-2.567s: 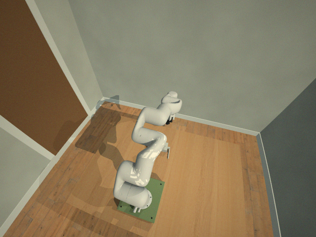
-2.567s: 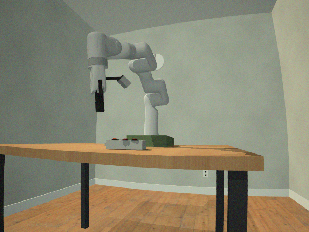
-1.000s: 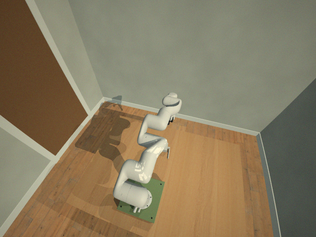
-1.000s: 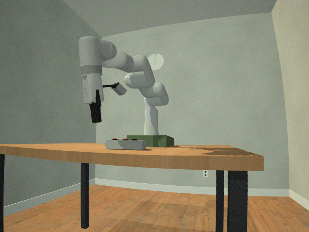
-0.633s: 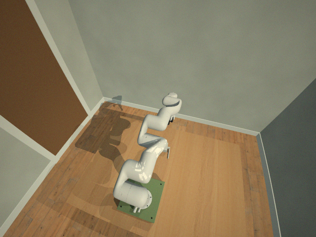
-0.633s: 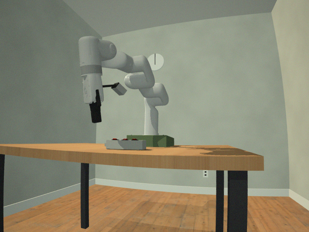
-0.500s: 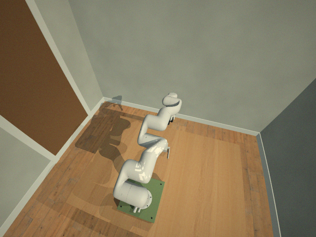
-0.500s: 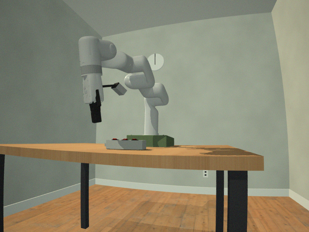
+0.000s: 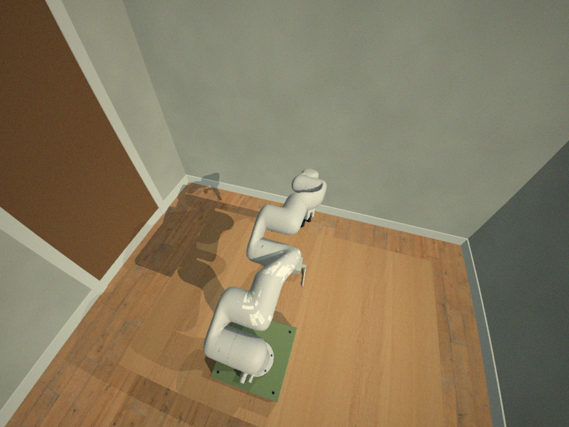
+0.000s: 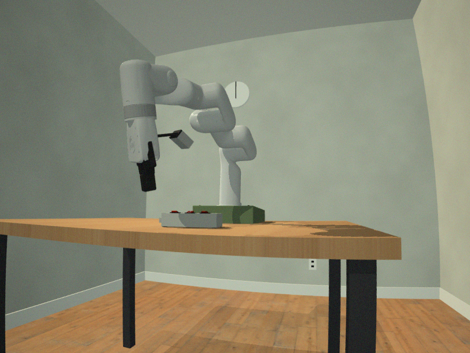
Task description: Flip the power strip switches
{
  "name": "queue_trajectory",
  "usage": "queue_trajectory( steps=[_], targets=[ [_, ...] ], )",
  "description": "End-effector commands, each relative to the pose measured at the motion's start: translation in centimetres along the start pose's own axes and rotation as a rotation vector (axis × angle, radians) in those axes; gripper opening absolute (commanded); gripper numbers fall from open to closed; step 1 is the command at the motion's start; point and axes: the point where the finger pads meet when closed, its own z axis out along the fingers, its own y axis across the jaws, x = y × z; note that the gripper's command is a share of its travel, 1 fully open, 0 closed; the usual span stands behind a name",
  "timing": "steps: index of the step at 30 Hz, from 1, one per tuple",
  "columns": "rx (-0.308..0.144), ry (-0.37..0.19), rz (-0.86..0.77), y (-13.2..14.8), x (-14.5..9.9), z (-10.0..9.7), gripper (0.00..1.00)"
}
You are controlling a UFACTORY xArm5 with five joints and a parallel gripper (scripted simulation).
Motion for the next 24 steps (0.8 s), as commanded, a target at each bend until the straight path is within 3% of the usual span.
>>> queue_trajectory(
  steps=[1, 13, 15, 24],
  targets=[
    [-0.005, -0.007, 0.000, 0.0, 0.0, -0.2, 0.00],
    [-0.005, -0.007, 0.000, 0.0, 0.0, -0.2, 0.00],
    [0.003, 0.004, -0.037, -0.3, 0.6, 1.1, 0.00],
    [0.003, 0.004, -0.037, -0.3, 0.6, 1.1, 0.00]
  ],
)
